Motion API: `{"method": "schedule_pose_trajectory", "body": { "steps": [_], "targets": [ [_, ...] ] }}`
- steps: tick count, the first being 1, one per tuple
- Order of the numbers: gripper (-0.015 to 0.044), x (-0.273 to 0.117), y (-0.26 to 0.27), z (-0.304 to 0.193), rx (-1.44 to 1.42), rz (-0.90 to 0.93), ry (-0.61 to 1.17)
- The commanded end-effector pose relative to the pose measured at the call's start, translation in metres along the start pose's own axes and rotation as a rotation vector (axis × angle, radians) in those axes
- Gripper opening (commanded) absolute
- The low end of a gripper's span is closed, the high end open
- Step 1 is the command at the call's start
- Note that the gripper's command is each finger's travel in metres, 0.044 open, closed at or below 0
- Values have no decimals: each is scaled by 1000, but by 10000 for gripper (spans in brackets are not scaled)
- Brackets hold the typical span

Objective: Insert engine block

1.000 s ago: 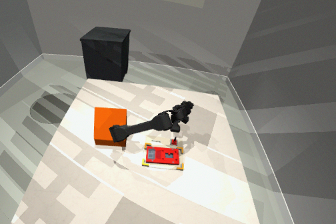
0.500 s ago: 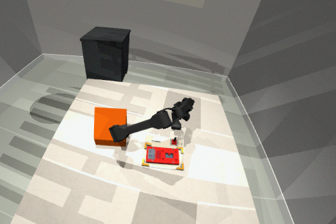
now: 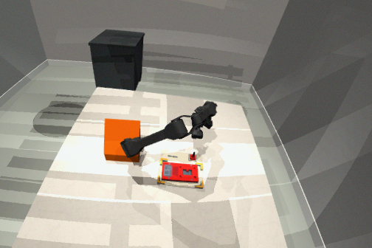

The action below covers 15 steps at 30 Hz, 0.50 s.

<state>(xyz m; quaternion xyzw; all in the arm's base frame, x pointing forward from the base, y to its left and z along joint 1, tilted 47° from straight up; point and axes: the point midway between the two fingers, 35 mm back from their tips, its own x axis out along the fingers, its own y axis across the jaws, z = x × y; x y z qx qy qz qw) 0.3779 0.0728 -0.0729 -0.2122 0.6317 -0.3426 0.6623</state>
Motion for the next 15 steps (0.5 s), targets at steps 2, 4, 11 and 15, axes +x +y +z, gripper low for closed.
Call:
{"method": "schedule_pose_trajectory", "body": {
  "steps": [2,4,11,15],
  "targets": [
    [0,-18,-1,0,8,4,-1],
    [0,-24,-2,-1,8,4,-1],
    [0,-47,-5,-3,8,1,-3],
    [0,-55,-6,-4,9,0,-3]
  ]
}}
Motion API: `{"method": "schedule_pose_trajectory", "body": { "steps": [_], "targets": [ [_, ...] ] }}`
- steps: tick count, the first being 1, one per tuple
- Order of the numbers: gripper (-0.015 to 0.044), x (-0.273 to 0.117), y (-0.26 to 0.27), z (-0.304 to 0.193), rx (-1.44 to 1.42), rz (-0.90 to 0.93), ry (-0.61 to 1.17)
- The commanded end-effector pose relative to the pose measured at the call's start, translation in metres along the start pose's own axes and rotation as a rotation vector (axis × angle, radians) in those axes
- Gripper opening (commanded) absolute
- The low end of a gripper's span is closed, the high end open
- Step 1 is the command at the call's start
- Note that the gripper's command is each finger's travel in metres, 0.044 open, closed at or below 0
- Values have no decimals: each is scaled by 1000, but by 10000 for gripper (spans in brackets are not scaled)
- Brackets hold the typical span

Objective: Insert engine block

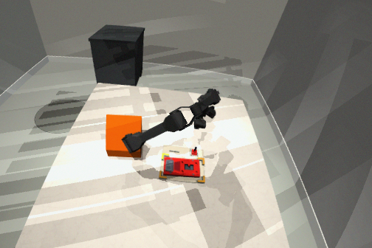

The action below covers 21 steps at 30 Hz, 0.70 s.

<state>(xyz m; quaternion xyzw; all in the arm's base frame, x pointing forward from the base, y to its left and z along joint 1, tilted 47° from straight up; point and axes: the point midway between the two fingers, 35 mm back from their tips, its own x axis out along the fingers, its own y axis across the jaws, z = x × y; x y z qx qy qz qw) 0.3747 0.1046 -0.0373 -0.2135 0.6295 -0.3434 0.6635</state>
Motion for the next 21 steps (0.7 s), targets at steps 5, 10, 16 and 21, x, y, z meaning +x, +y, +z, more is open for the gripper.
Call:
{"method": "schedule_pose_trajectory", "body": {
  "steps": [5,10,16,21],
  "targets": [
    [0,12,0,0,8,2,1],
    [0,11,0,0,8,2,-12],
    [0,9,1,-2,7,3,-69],
    [0,10,3,-6,2,6,-204]
  ]
}}
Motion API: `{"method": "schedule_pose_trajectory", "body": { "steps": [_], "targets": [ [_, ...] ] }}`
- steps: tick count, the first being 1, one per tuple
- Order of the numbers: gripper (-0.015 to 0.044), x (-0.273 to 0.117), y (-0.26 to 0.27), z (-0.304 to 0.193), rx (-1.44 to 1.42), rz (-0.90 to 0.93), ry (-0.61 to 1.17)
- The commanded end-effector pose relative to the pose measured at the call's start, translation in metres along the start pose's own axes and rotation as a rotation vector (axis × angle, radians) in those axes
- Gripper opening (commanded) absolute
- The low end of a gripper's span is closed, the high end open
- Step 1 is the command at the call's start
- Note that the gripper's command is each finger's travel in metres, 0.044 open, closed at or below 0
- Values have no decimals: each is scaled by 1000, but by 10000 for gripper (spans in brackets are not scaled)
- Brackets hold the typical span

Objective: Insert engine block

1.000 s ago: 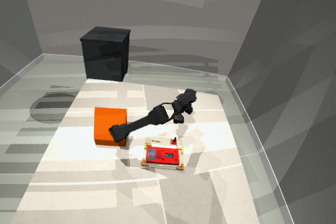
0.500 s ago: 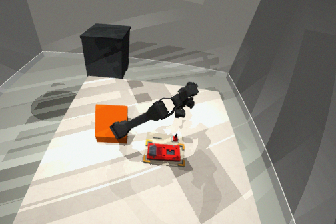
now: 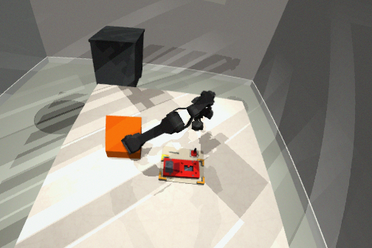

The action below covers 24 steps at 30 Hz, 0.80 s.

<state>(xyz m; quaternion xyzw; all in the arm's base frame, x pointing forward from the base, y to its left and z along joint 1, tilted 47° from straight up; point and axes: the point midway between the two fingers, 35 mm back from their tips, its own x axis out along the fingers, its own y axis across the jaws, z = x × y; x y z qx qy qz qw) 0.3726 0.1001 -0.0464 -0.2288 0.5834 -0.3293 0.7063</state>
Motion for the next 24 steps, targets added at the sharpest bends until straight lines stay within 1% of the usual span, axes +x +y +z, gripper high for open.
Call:
{"method": "schedule_pose_trajectory", "body": {
  "steps": [1,16,18,24],
  "targets": [
    [0,0,0,-4,-10,-1,-105],
    [0,6,2,-20,-14,3,-558],
    [0,5,-1,-22,-10,-3,-592],
    [0,5,-2,-22,-10,-4,-596]
  ]
}}
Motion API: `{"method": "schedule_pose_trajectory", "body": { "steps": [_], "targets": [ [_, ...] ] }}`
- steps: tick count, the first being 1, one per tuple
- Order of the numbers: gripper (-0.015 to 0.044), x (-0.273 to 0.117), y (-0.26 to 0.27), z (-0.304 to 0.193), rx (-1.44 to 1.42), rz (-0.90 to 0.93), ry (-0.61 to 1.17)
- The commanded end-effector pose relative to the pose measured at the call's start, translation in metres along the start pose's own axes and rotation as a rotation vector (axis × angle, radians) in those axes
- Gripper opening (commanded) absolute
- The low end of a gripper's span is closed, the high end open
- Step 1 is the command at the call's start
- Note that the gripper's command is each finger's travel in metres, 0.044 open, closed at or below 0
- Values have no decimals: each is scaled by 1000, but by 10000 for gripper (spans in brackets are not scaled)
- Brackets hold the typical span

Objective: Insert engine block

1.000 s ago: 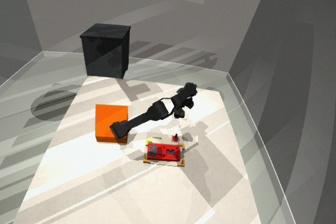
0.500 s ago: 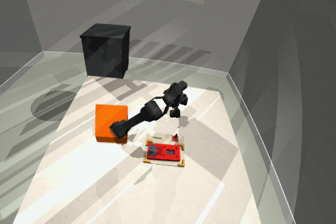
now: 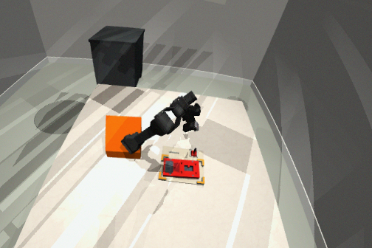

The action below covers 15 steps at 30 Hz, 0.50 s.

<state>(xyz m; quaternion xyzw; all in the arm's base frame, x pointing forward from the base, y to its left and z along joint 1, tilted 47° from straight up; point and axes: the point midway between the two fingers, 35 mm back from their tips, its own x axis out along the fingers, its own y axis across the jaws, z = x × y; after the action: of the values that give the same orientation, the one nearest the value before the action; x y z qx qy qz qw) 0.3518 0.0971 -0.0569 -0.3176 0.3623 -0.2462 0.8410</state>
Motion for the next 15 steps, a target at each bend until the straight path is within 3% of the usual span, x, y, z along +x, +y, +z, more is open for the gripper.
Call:
{"method": "schedule_pose_trajectory", "body": {
  "steps": [1,15],
  "targets": [
    [0,-2,-3,1,4,-6,-23],
    [0,11,-1,-15,2,-7,-162]
  ]
}}
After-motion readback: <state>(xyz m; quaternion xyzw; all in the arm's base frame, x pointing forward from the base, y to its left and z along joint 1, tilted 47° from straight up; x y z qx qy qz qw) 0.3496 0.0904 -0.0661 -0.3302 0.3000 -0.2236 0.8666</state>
